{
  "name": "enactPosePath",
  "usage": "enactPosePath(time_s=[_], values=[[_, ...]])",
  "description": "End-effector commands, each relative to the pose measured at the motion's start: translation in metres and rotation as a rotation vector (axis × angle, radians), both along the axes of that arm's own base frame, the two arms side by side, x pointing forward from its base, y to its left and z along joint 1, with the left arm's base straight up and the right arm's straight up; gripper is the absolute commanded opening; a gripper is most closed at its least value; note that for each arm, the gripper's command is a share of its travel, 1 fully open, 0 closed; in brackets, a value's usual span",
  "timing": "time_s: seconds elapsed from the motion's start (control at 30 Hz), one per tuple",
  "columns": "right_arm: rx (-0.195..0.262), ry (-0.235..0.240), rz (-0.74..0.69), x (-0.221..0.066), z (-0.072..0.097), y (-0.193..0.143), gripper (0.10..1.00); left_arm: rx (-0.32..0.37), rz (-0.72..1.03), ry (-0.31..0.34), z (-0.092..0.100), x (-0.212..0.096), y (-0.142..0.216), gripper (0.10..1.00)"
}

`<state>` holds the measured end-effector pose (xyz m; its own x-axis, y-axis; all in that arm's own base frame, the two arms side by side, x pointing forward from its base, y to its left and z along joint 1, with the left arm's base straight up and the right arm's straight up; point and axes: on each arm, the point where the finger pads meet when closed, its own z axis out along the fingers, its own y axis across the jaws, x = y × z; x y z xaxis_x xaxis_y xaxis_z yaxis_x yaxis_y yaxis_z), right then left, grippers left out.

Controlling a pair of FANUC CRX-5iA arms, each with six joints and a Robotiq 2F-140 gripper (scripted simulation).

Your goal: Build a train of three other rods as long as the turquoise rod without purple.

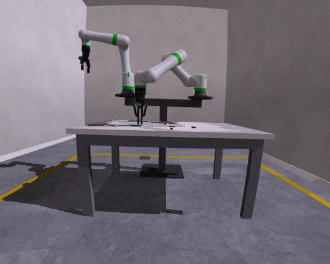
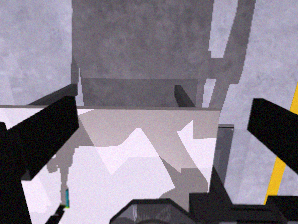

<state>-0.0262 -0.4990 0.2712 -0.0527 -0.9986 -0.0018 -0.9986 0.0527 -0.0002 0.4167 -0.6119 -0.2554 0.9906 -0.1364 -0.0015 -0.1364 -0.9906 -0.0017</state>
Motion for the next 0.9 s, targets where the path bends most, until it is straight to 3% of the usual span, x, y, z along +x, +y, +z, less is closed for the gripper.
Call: enactPosePath(time_s=[0.0, 0.87], values=[[-0.002, 0.0, 0.0, -0.0001, 0.0008, -0.0003, 1.0, -0.002, 0.0, -0.001, 0.0014, 0.0006, -0.0009, 0.231], [-0.002, 0.0, 0.0, -0.0001, 0.0008, -0.0003, 1.0, -0.002, 0.0, -0.001, -0.0021, 0.0006, -0.0009, 0.231]])
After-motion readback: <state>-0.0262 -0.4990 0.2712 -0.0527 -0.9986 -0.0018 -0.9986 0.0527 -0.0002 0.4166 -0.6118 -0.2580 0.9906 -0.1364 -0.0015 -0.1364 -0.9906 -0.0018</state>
